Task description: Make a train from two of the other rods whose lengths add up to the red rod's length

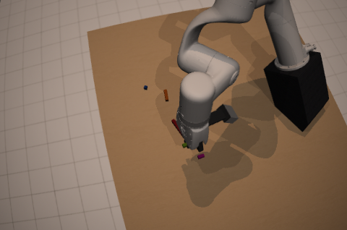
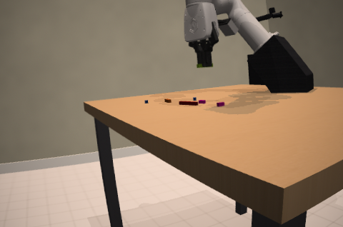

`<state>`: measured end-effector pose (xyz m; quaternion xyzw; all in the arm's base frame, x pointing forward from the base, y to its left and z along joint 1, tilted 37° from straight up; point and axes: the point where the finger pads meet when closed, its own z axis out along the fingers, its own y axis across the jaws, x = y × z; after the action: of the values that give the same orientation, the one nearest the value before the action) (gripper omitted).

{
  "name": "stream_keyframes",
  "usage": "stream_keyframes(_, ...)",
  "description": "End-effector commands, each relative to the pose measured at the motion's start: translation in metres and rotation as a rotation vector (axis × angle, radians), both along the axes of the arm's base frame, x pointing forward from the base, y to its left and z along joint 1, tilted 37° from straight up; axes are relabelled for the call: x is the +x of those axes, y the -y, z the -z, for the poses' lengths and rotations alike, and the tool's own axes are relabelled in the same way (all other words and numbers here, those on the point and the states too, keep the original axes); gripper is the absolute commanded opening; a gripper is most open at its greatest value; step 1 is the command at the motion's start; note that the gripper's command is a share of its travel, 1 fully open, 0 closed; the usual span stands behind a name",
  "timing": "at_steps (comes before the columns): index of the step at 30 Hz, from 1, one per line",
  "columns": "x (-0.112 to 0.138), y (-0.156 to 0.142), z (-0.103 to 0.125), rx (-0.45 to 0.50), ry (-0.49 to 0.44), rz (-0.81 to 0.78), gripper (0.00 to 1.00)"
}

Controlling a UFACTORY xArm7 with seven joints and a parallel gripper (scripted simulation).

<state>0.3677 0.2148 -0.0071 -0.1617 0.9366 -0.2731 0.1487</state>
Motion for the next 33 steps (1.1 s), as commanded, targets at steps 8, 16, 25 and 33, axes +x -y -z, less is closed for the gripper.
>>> stream_keyframes(8, 0.003, -0.008, 0.013, 0.007, 0.030, 0.051, 0.04)
stream_keyframes(16, 0.004, -0.008, 0.014, 0.007, 0.030, 0.051, 0.04)
stream_keyframes(25, 0.009, -0.001, 0.025, 0.007, 0.030, 0.051, 0.04)
stream_keyframes(33, 0.018, 0.010, 0.044, 0.007, 0.030, 0.051, 0.04)
